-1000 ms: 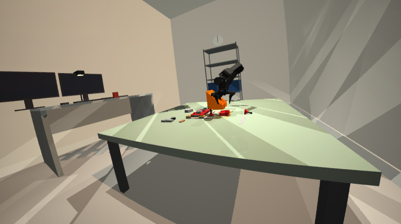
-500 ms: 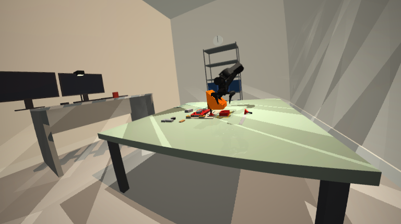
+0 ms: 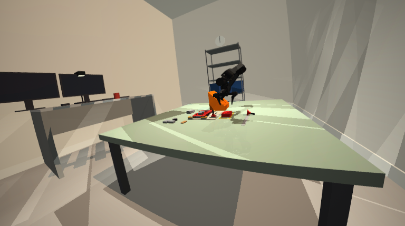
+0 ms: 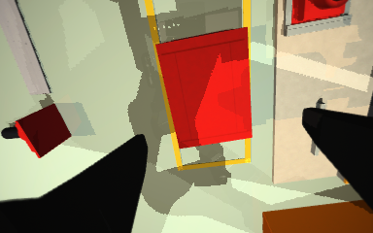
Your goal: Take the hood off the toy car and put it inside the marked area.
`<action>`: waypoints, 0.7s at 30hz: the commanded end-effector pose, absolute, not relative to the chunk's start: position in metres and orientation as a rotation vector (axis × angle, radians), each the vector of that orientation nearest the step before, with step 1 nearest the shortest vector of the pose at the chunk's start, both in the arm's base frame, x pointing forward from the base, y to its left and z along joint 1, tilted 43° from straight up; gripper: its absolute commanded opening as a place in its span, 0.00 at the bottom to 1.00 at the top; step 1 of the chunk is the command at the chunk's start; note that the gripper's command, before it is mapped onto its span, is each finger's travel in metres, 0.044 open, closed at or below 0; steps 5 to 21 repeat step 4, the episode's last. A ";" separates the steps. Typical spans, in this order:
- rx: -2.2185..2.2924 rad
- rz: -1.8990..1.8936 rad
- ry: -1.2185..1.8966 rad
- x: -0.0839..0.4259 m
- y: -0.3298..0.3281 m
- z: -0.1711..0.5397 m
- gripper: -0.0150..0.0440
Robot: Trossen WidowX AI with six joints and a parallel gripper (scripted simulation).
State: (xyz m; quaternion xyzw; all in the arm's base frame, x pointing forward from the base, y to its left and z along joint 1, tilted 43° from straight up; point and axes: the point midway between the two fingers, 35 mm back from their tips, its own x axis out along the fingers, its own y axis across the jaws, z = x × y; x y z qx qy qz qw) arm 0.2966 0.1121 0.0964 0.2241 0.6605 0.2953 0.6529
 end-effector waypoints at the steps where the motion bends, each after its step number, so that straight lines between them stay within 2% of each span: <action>1: 0.508 0.674 1.498 0.296 0.112 0.097 1.00; 21: 0.508 0.674 1.498 0.296 0.112 0.097 1.00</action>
